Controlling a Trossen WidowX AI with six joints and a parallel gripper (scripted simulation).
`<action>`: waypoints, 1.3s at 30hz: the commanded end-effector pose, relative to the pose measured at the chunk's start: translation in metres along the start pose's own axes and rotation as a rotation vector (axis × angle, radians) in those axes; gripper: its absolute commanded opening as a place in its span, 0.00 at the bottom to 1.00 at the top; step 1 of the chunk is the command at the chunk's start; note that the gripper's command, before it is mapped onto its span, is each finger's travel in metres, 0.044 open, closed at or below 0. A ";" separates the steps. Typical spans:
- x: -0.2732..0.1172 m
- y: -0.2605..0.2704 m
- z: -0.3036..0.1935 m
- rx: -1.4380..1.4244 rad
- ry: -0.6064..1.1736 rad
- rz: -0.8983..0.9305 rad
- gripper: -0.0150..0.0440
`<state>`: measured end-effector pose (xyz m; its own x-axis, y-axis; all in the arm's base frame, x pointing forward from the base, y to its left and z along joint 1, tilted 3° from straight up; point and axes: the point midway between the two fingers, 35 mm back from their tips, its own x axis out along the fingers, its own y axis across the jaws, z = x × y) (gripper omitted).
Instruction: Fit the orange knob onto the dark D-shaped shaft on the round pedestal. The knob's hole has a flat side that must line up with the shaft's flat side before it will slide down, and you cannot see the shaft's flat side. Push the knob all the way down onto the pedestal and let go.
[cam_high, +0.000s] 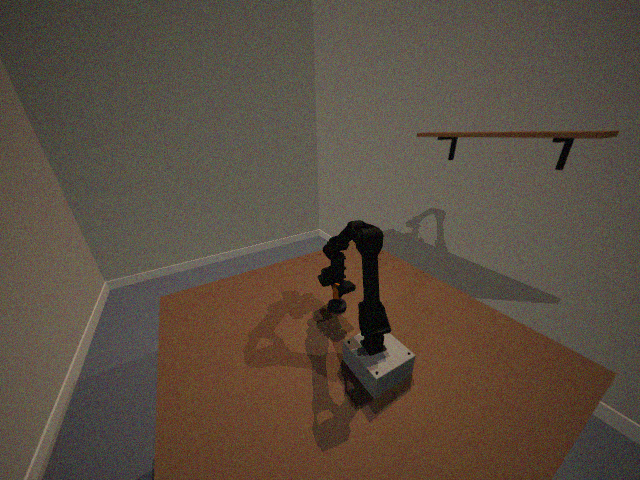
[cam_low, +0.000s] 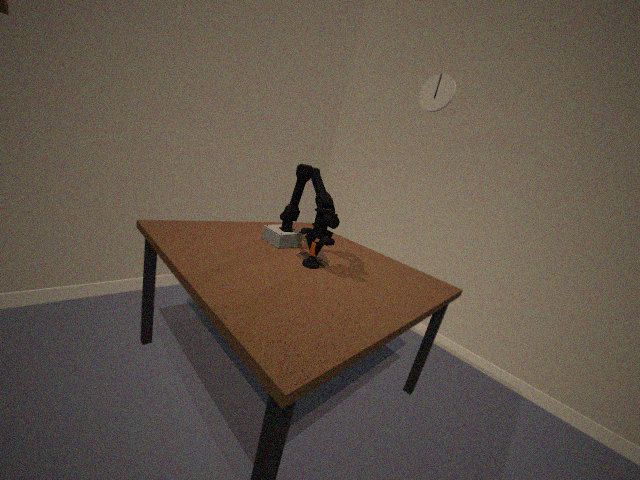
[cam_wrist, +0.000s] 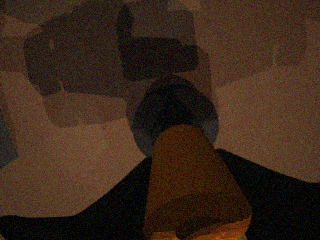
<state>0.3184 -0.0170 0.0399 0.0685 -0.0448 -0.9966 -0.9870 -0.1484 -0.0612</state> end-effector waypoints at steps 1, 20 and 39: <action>0.000 0.001 0.000 -0.006 -0.001 -0.002 0.25; -0.005 0.001 0.000 -0.174 0.000 -0.002 0.25; 0.000 -0.001 0.000 -0.216 0.000 -0.002 0.25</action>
<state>0.3197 -0.0169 0.0400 0.0679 -0.0448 -0.9967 -0.9354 -0.3504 -0.0480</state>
